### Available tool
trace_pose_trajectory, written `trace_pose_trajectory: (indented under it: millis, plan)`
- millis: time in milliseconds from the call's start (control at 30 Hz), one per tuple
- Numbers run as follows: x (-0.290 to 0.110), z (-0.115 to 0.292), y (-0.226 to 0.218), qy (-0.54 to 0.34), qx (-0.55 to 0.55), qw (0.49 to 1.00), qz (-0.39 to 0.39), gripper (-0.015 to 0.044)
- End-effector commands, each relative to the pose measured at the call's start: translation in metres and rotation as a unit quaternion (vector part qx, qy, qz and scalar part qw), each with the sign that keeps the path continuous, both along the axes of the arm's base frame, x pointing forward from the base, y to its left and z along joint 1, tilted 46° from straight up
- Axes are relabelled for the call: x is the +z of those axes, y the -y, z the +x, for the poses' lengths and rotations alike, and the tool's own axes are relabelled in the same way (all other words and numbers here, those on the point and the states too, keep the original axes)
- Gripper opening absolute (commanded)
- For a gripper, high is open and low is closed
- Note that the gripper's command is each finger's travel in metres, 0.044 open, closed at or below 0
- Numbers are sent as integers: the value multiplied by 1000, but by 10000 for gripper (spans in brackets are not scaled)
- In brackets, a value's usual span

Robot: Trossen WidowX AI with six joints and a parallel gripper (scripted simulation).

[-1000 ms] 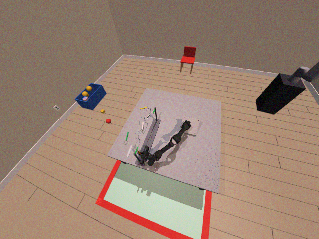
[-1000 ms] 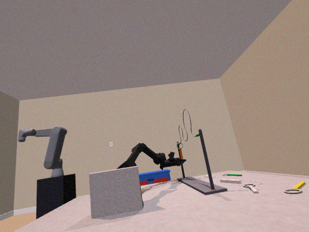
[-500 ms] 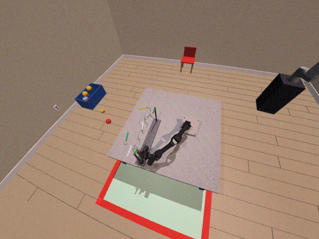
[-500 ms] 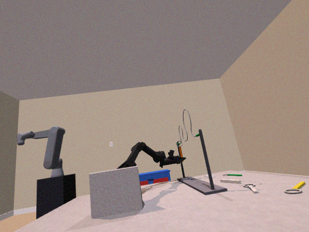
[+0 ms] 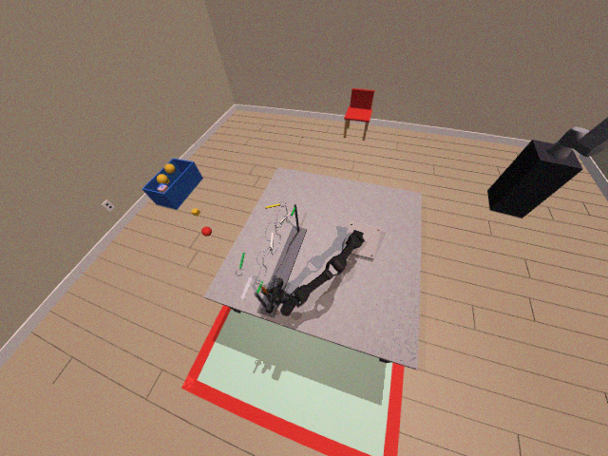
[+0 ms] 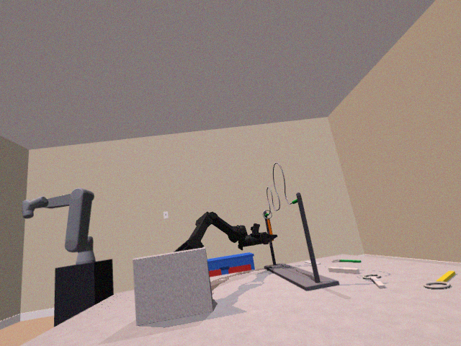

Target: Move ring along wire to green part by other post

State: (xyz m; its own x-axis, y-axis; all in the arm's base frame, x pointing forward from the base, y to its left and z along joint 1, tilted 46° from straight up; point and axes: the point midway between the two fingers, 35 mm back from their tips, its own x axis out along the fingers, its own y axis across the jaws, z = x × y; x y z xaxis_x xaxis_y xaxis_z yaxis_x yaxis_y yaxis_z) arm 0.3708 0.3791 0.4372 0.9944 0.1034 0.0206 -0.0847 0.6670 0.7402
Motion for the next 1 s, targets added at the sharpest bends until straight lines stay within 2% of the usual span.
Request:
trace_pose_trajectory:
  millis: [0, 400, 967]
  plan:
    - [-2, 0, -1, -2, 2, 1000, -2, -150]
    - [-2, -1, 0, -6, 7, 1000, -2, -150]
    - [-10, -31, 18, -96, 105, 990, -16, -150]
